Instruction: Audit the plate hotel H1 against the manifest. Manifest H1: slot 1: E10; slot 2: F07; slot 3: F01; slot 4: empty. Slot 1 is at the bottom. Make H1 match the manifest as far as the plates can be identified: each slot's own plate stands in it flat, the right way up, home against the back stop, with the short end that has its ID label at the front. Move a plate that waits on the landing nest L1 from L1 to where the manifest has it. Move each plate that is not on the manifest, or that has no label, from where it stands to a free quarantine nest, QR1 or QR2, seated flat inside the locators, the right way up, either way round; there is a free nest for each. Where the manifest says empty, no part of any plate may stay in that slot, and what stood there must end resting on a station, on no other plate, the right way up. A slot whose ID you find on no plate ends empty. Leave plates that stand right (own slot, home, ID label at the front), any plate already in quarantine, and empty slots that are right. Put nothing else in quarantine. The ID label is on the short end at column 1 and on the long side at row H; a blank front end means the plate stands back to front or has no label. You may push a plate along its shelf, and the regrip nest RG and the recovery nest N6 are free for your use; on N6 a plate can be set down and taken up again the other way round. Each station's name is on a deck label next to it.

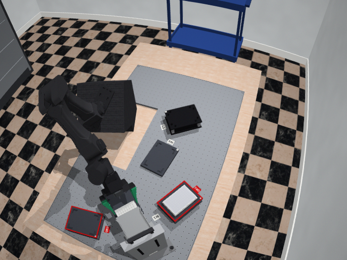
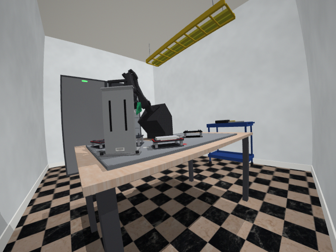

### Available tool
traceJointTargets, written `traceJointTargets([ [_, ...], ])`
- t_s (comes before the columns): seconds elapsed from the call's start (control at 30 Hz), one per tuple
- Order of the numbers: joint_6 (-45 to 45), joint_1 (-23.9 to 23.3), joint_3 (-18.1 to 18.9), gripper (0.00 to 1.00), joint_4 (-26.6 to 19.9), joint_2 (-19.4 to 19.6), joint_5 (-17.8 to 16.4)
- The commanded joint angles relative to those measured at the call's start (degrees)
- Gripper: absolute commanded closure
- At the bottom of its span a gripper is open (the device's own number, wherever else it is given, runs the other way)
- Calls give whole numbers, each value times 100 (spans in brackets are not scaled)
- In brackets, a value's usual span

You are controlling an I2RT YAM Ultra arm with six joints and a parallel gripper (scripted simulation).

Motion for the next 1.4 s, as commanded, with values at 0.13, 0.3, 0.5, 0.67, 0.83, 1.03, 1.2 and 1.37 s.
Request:
traceJointTargets([
  [0.13, 5, 6, 46, 0, 47, -6, -29],
  [0.3, 5, 6, 46, 0, 47, -6, -29],
  [0.5, 5, 6, 46, 0, 47, -6, -29],
  [0.67, 5, 6, 46, 0, 47, -6, -29],
  [0.83, 25, 102, -182, 0, -271, -456, 4],
  [1.03, 18, -24, -396, 0, -276, -676, -47],
  [1.2, 0, -66, -503, 0, -148, -797, -77],
  [1.37, -2, -112, -675, 0, -276, -974, -135],
])
